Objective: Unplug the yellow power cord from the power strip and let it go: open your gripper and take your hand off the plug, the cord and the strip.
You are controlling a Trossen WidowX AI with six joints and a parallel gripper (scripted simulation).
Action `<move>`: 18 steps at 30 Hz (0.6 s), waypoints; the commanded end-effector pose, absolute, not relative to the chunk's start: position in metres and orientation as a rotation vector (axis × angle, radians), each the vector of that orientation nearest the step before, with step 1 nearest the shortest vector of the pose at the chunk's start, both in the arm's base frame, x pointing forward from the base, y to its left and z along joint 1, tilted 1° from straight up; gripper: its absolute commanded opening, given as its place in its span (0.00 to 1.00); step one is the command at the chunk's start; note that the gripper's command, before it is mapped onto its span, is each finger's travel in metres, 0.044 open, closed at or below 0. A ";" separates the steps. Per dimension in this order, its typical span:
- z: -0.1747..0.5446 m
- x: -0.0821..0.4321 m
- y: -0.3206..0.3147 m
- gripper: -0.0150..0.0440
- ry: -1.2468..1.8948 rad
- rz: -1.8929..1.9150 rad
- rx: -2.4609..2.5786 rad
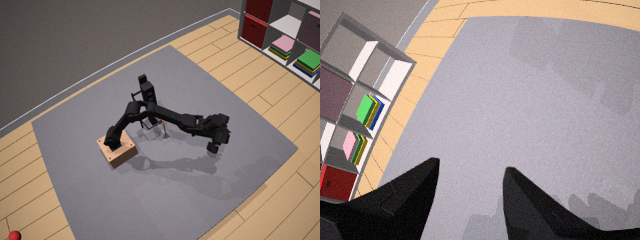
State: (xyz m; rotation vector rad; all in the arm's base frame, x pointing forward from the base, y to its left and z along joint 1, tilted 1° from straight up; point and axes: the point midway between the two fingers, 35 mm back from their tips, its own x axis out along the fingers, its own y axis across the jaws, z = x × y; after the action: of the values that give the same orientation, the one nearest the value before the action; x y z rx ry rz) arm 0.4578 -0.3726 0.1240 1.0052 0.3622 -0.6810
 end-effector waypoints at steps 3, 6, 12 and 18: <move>0.115 0.438 -0.268 0.53 0.617 -0.792 1.209; 0.111 0.418 -0.220 0.53 0.741 -0.861 1.269; 0.111 0.359 -0.135 0.53 0.978 -1.041 1.318; 0.118 0.291 -0.077 0.53 1.156 -1.234 1.277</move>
State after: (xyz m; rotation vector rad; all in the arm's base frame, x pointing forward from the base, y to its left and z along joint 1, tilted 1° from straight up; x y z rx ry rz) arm 0.3251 -0.0997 0.1118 1.3033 1.0914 -1.1336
